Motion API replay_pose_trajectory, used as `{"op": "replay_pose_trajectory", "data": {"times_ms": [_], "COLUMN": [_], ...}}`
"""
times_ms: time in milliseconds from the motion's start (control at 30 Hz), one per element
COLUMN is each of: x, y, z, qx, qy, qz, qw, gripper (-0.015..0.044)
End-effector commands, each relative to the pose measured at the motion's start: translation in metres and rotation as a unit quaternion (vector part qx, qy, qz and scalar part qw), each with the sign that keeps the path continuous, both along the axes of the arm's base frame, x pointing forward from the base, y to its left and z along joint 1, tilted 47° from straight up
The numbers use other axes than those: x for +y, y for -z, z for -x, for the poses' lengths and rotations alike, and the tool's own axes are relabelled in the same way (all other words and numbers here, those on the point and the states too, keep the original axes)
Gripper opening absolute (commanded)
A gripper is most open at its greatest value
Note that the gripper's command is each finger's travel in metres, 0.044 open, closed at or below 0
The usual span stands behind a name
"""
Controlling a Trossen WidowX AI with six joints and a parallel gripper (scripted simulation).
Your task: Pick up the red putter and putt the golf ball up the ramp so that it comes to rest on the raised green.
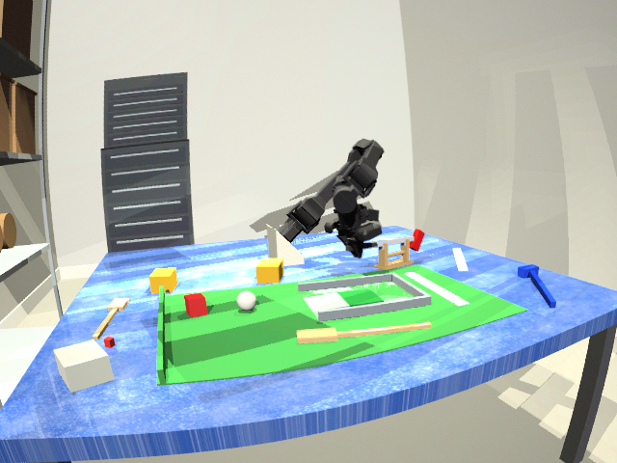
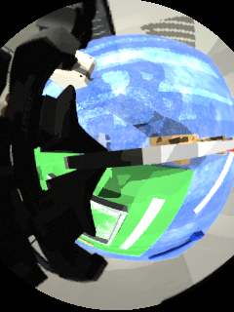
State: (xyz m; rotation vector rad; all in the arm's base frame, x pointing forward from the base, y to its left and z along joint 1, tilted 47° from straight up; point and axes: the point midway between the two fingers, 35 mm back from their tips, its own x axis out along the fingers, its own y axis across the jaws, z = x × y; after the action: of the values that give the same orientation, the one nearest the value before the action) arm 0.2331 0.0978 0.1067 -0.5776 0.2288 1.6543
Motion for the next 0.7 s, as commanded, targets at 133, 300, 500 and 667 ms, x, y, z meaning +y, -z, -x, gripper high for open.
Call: {"op": "replay_pose_trajectory", "data": {"times_ms": [133, 300, 500, 667], "x": [-0.035, -0.054, -0.055, -0.074], "y": [-0.034, -0.054, -0.053, -0.041], "z": [-0.003, 0.001, 0.001, -0.011], "qx": [-0.006, -0.005, 0.0, 0.052], "qy": [0.036, 0.054, 0.057, 0.093], "qz": [0.012, 0.019, 0.019, 0.033], "qw": [0.999, 0.998, 0.998, 0.994], "gripper": [0.0, 0.0, 0.0, 0.0]}}
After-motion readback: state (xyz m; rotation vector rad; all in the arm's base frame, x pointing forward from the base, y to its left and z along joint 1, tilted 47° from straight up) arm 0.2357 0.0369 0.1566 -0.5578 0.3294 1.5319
